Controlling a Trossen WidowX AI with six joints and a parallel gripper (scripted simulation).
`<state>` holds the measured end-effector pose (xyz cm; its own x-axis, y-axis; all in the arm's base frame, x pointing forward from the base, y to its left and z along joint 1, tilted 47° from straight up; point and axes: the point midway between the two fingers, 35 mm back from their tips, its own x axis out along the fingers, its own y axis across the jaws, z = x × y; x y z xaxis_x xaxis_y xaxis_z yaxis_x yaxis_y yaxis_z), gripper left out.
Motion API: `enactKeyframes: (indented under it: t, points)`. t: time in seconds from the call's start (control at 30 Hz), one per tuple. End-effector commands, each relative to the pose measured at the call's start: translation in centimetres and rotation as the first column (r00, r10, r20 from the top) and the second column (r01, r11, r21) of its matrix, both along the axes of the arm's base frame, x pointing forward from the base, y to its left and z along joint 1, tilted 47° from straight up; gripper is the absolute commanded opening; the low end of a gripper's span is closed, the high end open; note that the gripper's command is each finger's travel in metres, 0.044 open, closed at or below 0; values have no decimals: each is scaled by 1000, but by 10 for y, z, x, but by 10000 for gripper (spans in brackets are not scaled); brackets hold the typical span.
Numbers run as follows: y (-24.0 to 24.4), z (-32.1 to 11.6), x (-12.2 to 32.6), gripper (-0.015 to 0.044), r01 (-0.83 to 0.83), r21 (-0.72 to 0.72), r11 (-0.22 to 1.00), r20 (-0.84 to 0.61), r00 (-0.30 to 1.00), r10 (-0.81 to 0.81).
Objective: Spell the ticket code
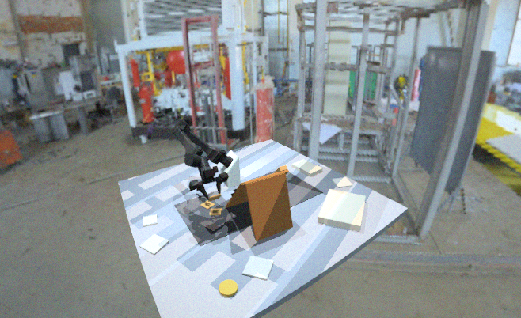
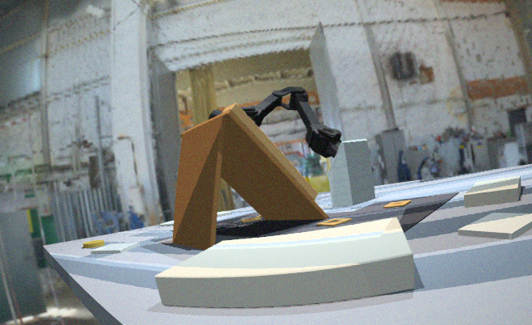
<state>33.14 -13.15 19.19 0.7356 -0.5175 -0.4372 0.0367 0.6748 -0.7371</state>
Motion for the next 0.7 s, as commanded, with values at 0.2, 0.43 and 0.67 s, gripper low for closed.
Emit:
enactKeyframes:
  t: [0.2, 0.43, 0.67]
  points:
    - [4, -7, -2, 0, 3, 2, 1000, -3, 1000, -3]
    - [5, -10, -2, 0, 3, 3, 1000, -3, 1000, -3]
    - [7, -13, -2, 0, 3, 3, 1000, -3, 1000, -3]
